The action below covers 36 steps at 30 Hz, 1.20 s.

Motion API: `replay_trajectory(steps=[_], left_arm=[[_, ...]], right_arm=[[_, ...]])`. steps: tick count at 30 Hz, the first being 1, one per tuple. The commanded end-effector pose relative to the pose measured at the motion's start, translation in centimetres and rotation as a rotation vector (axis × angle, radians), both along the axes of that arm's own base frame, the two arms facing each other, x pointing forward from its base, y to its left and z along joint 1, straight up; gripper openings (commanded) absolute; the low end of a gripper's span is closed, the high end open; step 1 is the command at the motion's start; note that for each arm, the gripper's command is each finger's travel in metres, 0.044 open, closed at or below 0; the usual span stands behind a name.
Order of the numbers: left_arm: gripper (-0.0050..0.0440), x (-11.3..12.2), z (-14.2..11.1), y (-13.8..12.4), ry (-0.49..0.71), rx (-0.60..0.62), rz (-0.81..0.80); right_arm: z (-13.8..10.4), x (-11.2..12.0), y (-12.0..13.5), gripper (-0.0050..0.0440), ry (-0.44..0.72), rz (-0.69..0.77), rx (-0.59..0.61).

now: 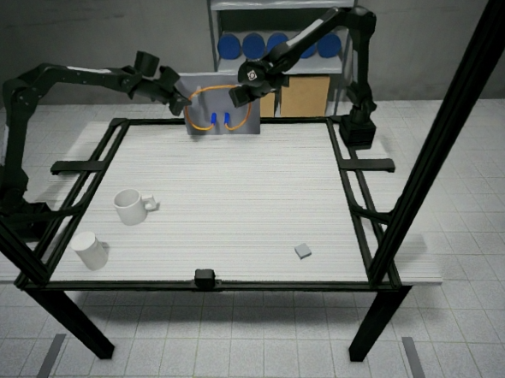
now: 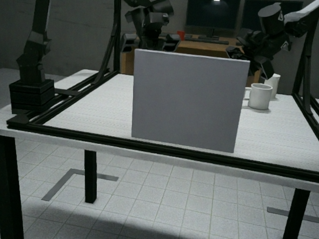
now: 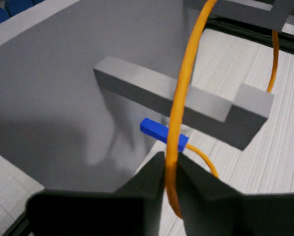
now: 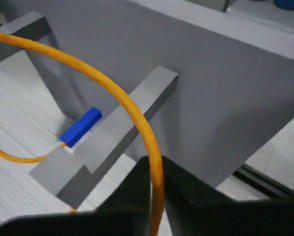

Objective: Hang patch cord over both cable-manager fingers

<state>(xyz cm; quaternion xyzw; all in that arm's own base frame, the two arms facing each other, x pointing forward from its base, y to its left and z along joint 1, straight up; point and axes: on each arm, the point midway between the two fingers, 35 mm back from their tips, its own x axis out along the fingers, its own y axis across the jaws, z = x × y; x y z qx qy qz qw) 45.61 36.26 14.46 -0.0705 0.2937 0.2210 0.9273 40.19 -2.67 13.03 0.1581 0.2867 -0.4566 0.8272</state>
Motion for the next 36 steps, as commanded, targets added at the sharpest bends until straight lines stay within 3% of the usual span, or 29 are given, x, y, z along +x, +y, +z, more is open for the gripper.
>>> replay_trajectory(steps=[1,36], left_arm=[[0.0025,0.05,1.72,0.07,-0.026,0.023,-0.001],[0.0025,0.05,1.72,0.07,-0.026,0.023,-0.001]], right_arm=[[0.85,-0.14,-0.07,0.0025,-0.024,0.010,0.011],[0.05,-0.23,-0.60,0.0025,-0.025,0.126,0.019]])
